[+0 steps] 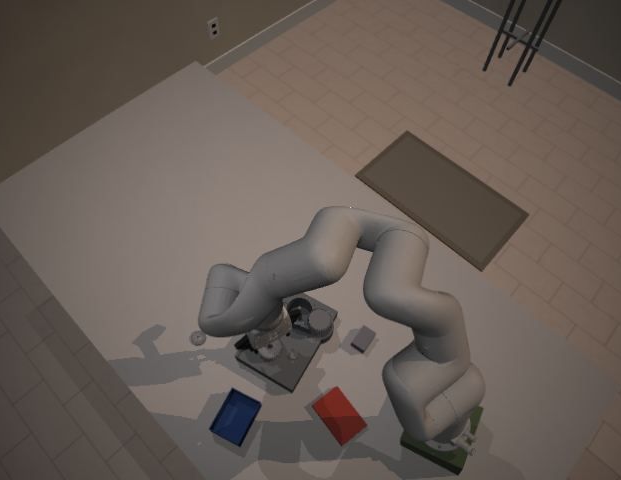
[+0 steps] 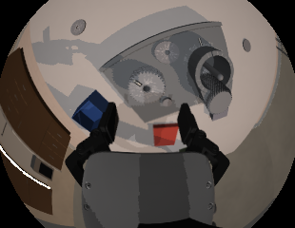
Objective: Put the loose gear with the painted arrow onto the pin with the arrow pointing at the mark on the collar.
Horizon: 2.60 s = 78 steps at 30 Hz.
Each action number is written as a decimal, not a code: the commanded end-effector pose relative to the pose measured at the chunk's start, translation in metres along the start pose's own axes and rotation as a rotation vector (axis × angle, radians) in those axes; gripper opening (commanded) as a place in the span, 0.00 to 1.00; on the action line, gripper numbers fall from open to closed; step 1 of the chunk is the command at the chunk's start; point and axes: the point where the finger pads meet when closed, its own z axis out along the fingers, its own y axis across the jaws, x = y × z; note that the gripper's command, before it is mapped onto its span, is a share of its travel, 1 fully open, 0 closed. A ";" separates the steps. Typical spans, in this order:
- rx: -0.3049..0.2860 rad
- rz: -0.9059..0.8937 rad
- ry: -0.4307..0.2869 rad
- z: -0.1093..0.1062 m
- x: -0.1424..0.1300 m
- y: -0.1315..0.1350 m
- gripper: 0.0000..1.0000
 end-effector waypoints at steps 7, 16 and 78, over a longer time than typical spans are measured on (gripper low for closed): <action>0.001 0.000 0.003 0.010 0.001 -0.001 0.93; 0.001 0.000 0.003 0.019 0.001 -0.002 0.93; 0.001 0.000 0.003 0.034 0.001 -0.003 0.93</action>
